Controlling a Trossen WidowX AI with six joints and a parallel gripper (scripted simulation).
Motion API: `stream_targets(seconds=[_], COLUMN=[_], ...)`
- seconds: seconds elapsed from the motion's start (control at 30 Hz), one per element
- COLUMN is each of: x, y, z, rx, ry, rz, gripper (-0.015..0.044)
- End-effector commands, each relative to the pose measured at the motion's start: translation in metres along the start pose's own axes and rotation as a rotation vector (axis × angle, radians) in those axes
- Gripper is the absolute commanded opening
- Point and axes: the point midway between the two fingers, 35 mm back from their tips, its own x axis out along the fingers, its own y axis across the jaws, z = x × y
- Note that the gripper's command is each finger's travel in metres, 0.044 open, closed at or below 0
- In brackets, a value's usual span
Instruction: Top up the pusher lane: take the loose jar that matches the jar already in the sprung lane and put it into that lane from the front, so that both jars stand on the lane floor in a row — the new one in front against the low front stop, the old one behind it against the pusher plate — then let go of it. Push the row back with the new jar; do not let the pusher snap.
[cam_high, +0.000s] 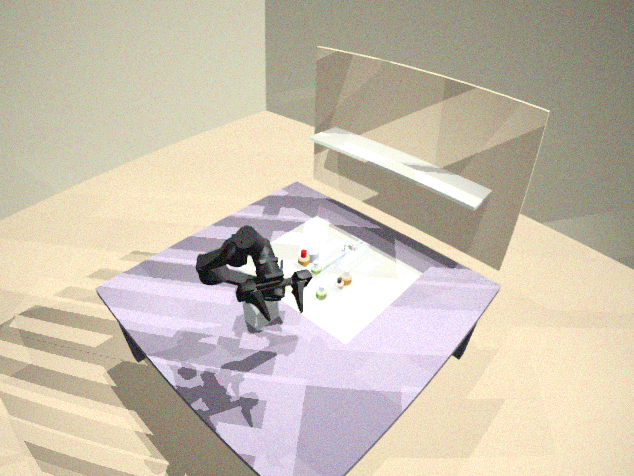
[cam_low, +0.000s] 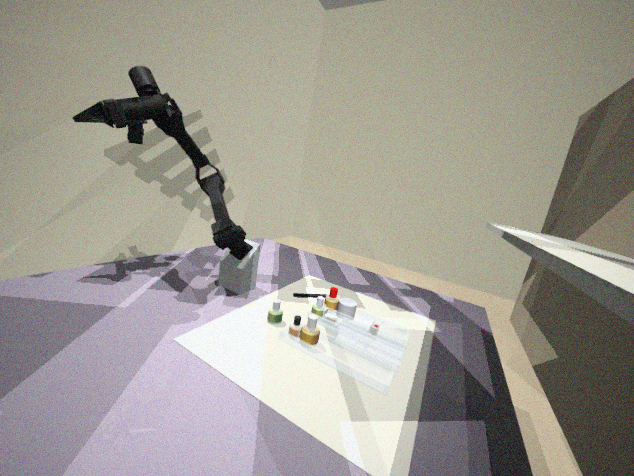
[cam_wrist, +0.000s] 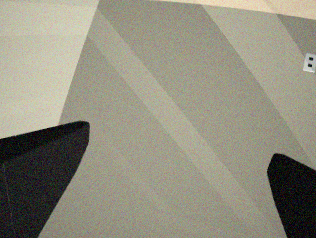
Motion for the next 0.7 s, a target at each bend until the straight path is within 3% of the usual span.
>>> stream_targets(seconds=[0.0,0.33,0.67], x=[0.001,0.041,0.036], y=[-0.001,-0.135,-0.257], z=[0.0,0.022,0.067], rx=[-0.005,-0.578,-1.077], ry=[0.002,-0.005,0.087], rz=[-0.008,-0.331,-0.645], gripper=[0.0426,0.044,0.044])
